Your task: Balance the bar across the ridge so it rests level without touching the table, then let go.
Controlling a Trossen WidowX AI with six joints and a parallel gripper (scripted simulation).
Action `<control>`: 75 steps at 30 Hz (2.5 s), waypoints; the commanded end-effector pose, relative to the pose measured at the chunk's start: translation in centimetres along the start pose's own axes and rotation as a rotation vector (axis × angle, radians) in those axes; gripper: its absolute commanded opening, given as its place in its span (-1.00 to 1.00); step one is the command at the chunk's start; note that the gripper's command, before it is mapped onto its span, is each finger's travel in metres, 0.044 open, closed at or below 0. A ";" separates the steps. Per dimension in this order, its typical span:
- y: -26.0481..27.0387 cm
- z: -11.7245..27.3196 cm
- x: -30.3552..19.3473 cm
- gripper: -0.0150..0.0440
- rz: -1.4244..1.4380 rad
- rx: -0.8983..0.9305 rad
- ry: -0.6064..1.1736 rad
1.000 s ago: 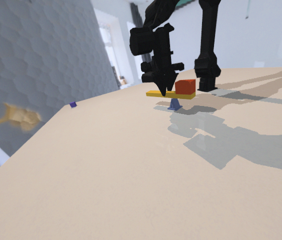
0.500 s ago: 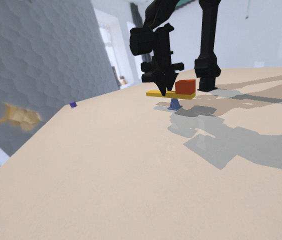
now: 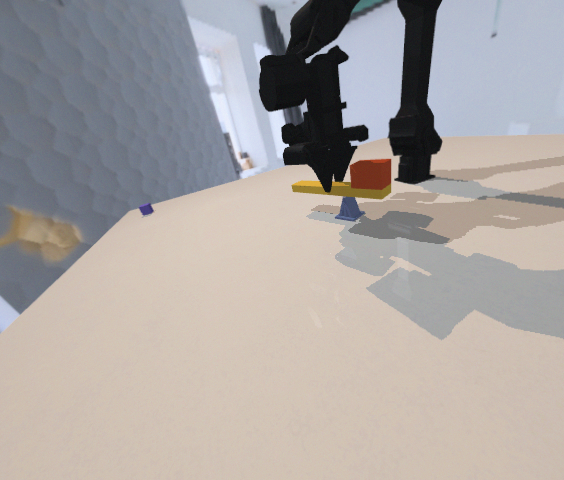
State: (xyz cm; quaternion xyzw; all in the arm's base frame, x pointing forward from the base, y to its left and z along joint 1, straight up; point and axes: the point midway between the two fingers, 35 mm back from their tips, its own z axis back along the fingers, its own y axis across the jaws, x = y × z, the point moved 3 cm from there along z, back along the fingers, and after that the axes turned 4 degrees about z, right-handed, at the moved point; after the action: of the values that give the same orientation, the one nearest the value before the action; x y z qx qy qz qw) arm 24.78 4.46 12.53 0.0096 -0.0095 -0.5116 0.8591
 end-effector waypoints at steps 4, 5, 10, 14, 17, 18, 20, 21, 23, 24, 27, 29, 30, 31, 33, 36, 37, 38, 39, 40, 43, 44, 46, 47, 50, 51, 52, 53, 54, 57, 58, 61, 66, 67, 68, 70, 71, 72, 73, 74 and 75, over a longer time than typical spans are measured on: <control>0.0 0.0 0.0 -0.49 0.000 0.000 0.000; 0.0 0.0 0.0 -0.49 0.000 0.000 0.000; 0.0 0.0 0.0 -0.49 0.000 0.000 0.000; 0.0 0.0 0.0 -0.40 0.000 0.000 0.000; 0.0 0.0 0.0 -0.14 0.000 0.000 0.000; 0.0 0.0 0.0 -0.05 0.000 0.000 0.000; 0.0 0.0 0.0 0.07 0.000 0.000 0.000; 0.0 0.0 0.0 0.07 0.000 0.000 0.000; 0.0 0.0 0.0 0.07 0.000 0.000 0.000; 0.0 0.0 0.0 0.07 0.000 0.000 0.000; 0.0 0.0 0.0 0.07 0.000 0.000 0.000; 0.0 0.0 0.0 0.07 0.000 0.000 0.000; 0.0 0.0 0.0 0.07 0.000 0.000 0.000; 0.0 0.0 0.0 0.07 0.000 0.000 0.000; 0.0 0.0 0.0 0.07 0.000 0.000 0.000; 0.0 0.0 0.0 0.08 0.000 0.000 0.000; 0.0 0.0 0.0 0.08 0.000 0.000 0.000; 0.0 0.0 0.0 0.08 0.000 0.000 0.000; 0.0 0.0 0.0 0.08 0.000 0.000 0.000; 0.0 0.0 0.0 0.08 0.000 0.000 0.000; 0.0 0.0 0.0 0.08 0.000 0.000 0.000; 0.0 0.0 0.0 0.08 0.000 0.000 0.000; 0.0 0.0 0.0 0.08 0.000 0.000 0.000; 0.0 0.0 0.0 0.08 0.000 0.000 0.000; 0.0 0.0 0.0 0.09 0.000 0.000 0.000; 0.0 0.0 0.0 0.09 0.000 0.000 0.000; 0.0 0.0 0.0 0.09 0.000 0.000 0.000; 0.0 0.0 0.0 0.09 0.000 0.000 0.000; 0.0 0.0 0.0 0.09 0.000 0.000 0.000; 0.0 0.0 0.0 0.09 0.000 0.000 0.000; 0.0 0.0 0.0 0.09 0.000 0.000 0.000; 0.0 0.0 0.0 0.09 0.000 0.000 0.000; 0.0 0.0 0.0 0.14 0.000 0.000 0.000; 0.0 0.0 0.0 0.14 0.000 0.000 0.000; 0.0 0.0 0.0 0.14 0.000 0.000 0.000; 0.0 0.0 0.0 0.14 0.000 0.000 0.000; 0.0 0.0 0.0 0.14 0.000 0.000 0.000; 0.0 0.0 0.0 0.14 0.000 0.000 0.000; 0.0 0.0 0.0 0.14 0.000 0.000 0.000; 0.0 0.0 0.0 0.14 0.000 0.000 0.000; 0.0 0.0 0.0 0.14 0.000 0.000 0.000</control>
State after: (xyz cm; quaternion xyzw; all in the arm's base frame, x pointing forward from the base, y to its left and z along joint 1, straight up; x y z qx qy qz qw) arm 24.78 4.46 12.53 0.0096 -0.0095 -0.5116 0.8591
